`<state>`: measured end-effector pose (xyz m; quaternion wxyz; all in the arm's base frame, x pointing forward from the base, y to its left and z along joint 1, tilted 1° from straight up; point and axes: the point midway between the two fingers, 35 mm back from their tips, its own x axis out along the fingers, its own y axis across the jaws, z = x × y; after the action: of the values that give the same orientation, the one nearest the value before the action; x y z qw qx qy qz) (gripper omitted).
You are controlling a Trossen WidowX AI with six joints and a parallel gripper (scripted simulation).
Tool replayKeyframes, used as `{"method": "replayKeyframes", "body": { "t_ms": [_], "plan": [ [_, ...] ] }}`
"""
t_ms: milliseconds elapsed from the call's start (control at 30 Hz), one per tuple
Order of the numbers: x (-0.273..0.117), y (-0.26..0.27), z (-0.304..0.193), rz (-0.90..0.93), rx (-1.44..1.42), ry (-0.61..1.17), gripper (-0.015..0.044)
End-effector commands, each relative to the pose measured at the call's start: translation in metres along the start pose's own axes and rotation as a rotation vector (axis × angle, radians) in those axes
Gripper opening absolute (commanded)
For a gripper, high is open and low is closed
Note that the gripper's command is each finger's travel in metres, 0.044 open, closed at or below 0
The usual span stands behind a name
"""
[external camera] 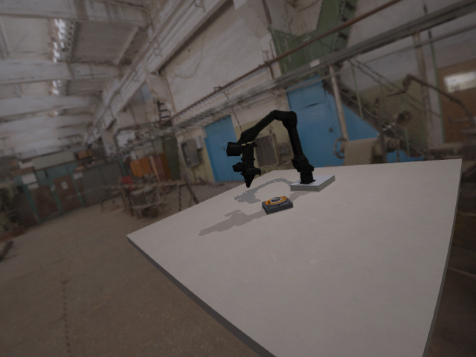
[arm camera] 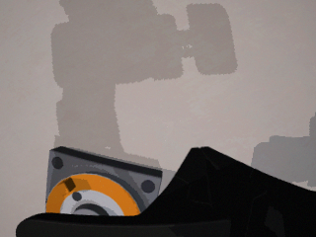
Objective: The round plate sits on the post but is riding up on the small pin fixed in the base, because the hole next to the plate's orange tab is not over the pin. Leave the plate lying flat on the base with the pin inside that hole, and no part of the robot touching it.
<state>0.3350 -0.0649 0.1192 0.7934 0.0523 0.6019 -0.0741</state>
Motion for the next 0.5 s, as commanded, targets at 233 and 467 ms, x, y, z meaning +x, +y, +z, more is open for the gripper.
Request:
{"method": "replayKeyframes", "body": {
  "t_ms": [233, 467],
  "plan": [
    [0.011, 0.102, -0.028, 0.07, -0.359, 0.246, 0.0],
    [0.018, 0.102, -0.029, 0.07, -0.359, 0.246, 0.0]
  ]
}}
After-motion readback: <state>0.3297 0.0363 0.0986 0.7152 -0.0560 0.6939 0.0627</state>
